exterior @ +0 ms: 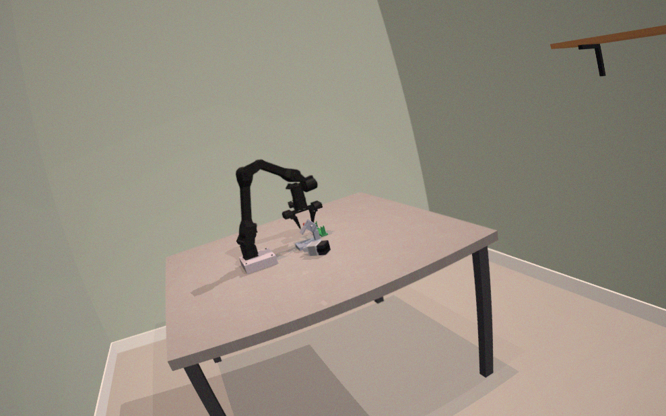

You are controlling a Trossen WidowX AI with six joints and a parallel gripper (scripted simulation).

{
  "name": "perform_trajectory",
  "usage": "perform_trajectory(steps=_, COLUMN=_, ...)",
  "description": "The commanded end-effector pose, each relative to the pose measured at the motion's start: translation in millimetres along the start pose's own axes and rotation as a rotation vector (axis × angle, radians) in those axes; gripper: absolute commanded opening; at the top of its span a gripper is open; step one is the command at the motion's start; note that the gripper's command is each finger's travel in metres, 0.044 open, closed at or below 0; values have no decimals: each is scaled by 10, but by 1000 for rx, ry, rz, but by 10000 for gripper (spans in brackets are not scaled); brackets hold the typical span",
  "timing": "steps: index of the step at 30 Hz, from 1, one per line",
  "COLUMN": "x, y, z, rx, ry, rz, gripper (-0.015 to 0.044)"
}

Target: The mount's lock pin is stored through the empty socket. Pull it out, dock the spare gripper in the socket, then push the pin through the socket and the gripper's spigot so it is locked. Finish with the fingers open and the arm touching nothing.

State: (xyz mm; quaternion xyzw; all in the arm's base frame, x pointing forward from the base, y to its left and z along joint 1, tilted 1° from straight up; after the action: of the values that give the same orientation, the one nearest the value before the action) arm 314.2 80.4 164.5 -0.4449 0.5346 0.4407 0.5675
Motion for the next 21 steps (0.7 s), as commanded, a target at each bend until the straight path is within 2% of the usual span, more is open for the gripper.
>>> perform_trajectory(steps=1, x=83, y=13, z=-7, rx=2, ry=8, rz=4, gripper=300)
perform_trajectory(steps=10, x=138, y=21, z=-9, rx=2, ry=8, rz=4, gripper=300)
perform_trajectory(steps=21, x=138, y=21, z=-9, rx=2, ry=8, rz=4, gripper=11)
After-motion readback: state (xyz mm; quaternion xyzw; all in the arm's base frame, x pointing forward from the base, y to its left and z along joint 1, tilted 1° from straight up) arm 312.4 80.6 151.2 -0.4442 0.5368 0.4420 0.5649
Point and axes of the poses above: the point midway between the two fingers, 35 mm back from their tips, its own x axis out along the fingers, its own y axis across the jaws, z = x × y, the point moved 10 cm from there along -x, back along the fingers, and after that the axes turned 8 degrees about x, right-handed, at the moved point
